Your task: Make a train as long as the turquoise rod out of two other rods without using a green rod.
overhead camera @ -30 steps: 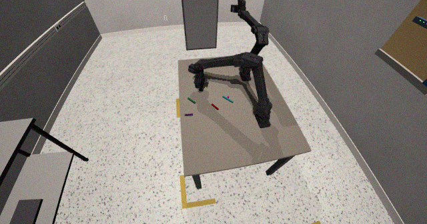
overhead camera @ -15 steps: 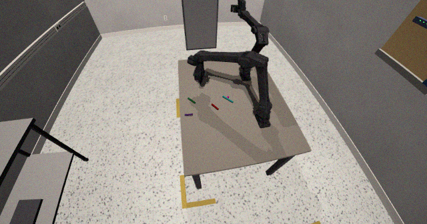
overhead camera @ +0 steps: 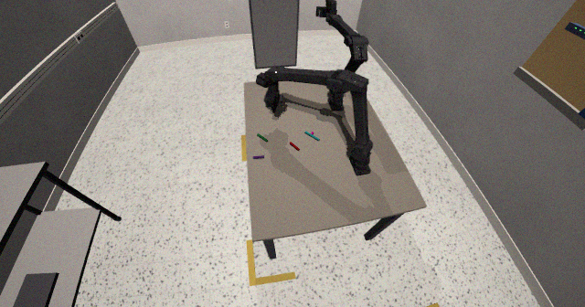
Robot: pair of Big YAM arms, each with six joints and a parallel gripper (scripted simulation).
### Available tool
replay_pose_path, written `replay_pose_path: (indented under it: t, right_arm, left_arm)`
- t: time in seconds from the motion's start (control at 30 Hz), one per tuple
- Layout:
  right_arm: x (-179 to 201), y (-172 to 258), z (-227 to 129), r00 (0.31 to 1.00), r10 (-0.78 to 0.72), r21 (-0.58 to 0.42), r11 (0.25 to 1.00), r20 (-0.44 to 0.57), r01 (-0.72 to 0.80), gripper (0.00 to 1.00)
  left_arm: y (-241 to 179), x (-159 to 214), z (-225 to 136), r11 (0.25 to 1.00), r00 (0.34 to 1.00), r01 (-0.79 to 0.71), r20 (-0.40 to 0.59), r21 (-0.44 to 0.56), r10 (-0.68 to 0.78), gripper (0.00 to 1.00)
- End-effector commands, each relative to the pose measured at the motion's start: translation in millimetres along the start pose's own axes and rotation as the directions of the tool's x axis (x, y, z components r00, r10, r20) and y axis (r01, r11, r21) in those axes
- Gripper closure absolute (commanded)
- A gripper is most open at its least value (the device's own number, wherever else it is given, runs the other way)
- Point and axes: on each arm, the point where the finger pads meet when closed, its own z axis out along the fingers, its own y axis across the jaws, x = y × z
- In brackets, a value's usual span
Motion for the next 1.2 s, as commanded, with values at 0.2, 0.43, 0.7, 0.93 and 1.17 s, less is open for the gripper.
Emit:
replay_pose_path:
  t: [0.2, 0.43, 0.7, 0.93, 1.17]
  right_arm:
    - [-38, 3, 3, 0.998, 0.007, -0.004, 1.0, 0.057, -0.007, 0.0]
    - [-38, 3, 3, 0.998, 0.007, -0.004, 1.0, 0.057, -0.007, 0.0]
    - [-38, 3, 3, 0.998, 0.007, -0.004, 1.0, 0.057, -0.007, 0.0]
    - [-38, 3, 3, 0.998, 0.007, -0.004, 1.0, 0.057, -0.007, 0.0]
    - [-38, 3, 3, 0.998, 0.007, -0.004, 1.0, 0.057, -0.007, 0.0]
  left_arm:
    - [14, -85, -23, 0.985, 0.987, -0.162, -0.01, 0.051, 0.163, 0.96]
    - [45, -151, -19, 0.952, 0.953, -0.302, 0.002, 0.05, 0.302, 0.96]
    - [46, -153, -11, 0.934, 0.935, -0.355, 0.004, 0.04, 0.355, 0.96]
    - [47, -164, -28, 0.941, 0.943, -0.333, 0.01, 0.063, 0.333, 0.96]
    - [56, -160, 5, 0.94, 0.94, -0.342, 0.002, 0.01, 0.342, 0.96]
